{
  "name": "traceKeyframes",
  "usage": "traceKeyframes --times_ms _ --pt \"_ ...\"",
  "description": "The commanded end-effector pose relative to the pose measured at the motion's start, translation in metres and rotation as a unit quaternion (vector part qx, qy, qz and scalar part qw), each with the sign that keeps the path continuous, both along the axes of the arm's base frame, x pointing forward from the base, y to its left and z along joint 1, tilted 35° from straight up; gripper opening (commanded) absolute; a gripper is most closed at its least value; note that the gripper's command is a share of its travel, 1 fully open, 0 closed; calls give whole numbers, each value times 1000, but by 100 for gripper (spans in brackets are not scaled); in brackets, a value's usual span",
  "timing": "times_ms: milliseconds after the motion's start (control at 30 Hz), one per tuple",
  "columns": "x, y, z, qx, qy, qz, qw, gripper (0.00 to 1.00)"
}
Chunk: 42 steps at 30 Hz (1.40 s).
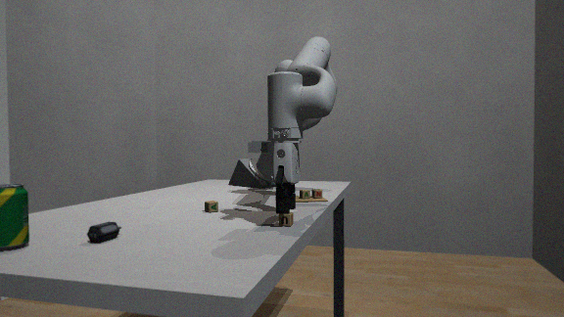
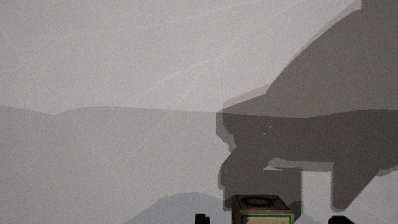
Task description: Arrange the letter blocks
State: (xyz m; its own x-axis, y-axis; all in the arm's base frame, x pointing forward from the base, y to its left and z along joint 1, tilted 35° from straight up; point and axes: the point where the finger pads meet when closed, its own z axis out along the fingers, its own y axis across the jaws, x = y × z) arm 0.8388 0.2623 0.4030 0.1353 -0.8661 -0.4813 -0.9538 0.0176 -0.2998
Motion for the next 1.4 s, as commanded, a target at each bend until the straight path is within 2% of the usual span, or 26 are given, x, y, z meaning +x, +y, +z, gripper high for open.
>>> traceKeyframes --times_ms 0,500,1367 --pt "2 3 -4 0 -1 0 1000 69" --pt "8 14 -22 0 -1 0 1000 69" --pt "8 14 -23 0 -1 0 1000 69"
